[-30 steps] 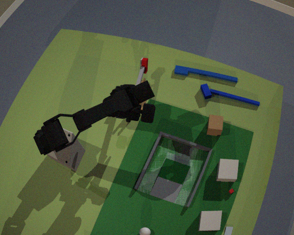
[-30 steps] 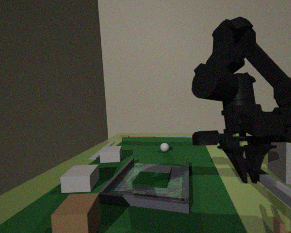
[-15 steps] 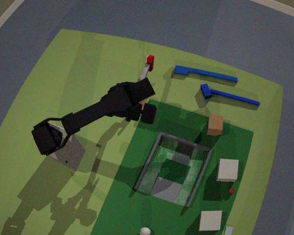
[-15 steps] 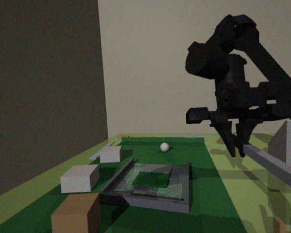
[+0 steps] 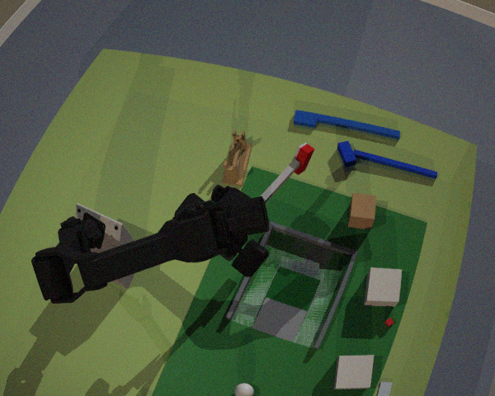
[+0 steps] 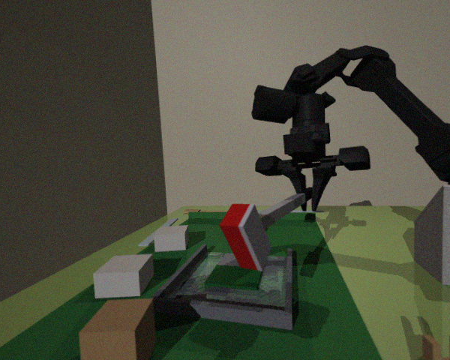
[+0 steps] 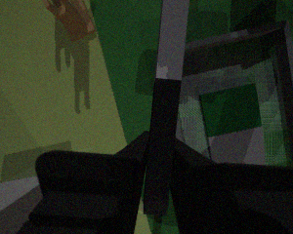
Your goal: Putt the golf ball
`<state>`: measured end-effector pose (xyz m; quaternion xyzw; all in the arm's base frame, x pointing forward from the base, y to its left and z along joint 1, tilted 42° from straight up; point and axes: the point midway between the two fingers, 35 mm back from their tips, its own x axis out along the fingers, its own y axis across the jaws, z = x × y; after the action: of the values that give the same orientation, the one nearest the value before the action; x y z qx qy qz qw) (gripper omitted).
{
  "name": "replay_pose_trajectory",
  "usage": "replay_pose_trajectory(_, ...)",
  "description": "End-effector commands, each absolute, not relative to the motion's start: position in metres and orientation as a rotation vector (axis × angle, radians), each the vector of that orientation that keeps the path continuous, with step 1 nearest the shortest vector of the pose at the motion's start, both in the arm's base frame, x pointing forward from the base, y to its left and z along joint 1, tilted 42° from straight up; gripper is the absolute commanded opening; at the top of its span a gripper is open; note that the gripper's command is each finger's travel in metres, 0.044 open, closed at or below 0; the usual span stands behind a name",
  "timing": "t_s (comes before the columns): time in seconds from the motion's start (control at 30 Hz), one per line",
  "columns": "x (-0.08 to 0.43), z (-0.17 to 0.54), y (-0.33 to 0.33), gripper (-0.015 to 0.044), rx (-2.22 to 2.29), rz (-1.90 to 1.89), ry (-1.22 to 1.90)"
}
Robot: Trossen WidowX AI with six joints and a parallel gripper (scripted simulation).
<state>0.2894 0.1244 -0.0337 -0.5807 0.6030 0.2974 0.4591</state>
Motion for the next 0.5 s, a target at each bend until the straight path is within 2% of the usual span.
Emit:
replay_pose_trajectory(0.0, 0.305, -0.005, 0.099, 0.0, -1.338, 0.599, 1.485)
replay_pose_trajectory(0.47, 0.32, 0.073, 0.011, 0.0, -1.08, 0.206, 1.491)
